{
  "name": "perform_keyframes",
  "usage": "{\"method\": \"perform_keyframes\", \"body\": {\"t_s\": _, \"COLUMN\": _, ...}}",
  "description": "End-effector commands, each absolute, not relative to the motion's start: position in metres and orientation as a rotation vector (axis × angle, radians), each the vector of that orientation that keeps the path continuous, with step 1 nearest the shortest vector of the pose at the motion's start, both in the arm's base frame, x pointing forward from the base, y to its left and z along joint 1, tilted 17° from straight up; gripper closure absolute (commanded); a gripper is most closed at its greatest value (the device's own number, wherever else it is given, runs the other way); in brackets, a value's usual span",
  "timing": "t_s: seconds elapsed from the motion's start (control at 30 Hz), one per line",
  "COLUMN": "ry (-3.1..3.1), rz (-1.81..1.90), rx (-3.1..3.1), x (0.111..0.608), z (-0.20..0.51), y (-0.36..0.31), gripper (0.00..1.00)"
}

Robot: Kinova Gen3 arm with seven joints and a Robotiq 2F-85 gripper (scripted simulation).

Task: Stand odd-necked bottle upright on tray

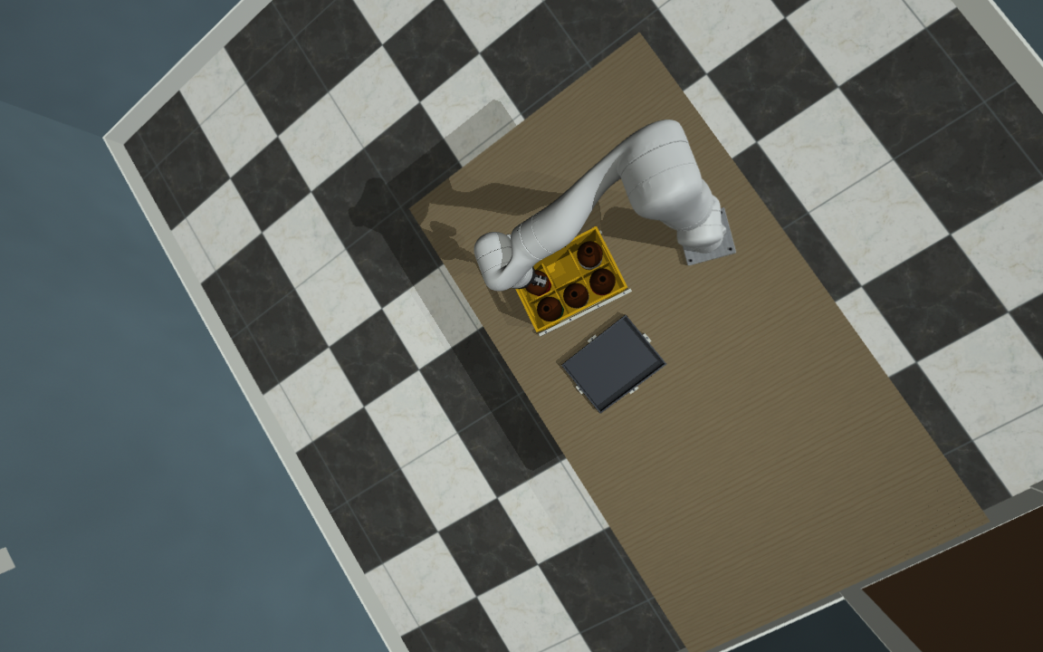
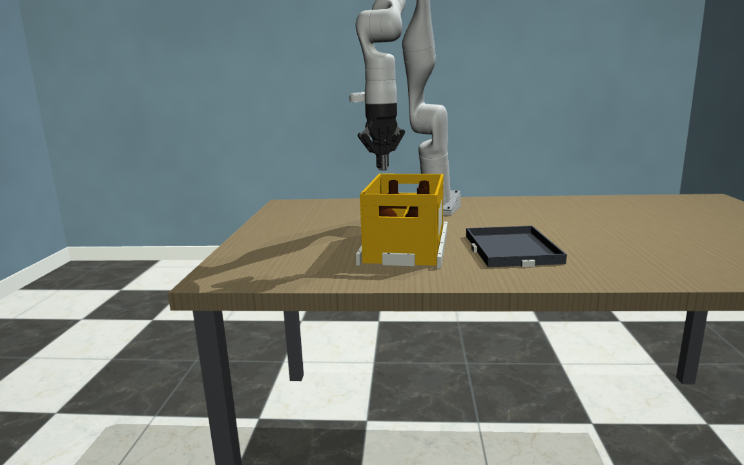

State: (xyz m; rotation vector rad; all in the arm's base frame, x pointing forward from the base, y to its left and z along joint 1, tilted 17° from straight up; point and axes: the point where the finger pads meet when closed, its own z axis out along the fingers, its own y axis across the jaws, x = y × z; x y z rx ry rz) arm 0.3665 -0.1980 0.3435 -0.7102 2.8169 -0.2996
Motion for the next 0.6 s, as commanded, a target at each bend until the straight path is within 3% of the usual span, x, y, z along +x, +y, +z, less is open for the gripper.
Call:
{"method": "perform_keyframes", "body": {"t_s": 0.0, "ry": 2.816, "rz": -0.301, "rx": -0.710, "x": 0.367, "z": 0.344, "y": -0.198, "gripper": 1.00}}
{"method": "perform_keyframes", "body": {"t_s": 0.4, "ry": 2.817, "rz": -0.300, "rx": -0.710, "x": 0.372, "z": 0.343, "y": -0.183, "gripper": 1.00}}
{"method": "perform_keyframes", "body": {"t_s": 0.57, "ry": 2.816, "rz": -0.299, "rx": -0.710, "x": 0.386, "z": 0.340, "y": -0.137, "gripper": 1.00}}
